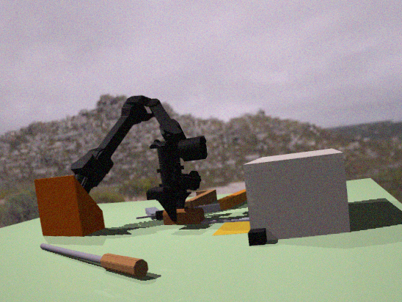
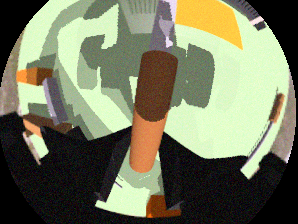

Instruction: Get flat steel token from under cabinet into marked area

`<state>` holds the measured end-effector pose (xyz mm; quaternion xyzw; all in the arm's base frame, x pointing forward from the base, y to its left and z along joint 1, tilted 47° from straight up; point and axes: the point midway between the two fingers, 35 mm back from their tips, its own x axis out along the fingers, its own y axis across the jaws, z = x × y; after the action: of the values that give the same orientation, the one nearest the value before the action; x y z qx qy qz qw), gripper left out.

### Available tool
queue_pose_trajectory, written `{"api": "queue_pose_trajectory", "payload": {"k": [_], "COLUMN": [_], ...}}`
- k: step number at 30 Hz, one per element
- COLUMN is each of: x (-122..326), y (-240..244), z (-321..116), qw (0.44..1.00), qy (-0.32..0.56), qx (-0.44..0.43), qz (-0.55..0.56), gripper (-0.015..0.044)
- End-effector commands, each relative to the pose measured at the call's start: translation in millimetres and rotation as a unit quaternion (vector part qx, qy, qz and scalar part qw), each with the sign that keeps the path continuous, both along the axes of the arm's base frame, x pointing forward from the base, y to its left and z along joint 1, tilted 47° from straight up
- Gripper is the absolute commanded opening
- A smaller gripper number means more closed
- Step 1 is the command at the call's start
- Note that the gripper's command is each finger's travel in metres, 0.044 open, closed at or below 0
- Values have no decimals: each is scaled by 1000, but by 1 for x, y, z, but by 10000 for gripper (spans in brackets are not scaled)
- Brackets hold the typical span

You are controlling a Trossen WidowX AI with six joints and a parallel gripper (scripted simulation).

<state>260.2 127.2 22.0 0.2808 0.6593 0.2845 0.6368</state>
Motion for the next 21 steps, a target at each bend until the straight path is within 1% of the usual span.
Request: {"api": "queue_pose_trajectory", "payload": {"k": [1, 21], "x": [-8, -32], "y": [0, 1], "z": [-1, 1], "qw": [1000, 1000], "qy": [4, 5], "qx": [-1, -1], "qz": [-1, -1], "gripper": [0, 0]}}
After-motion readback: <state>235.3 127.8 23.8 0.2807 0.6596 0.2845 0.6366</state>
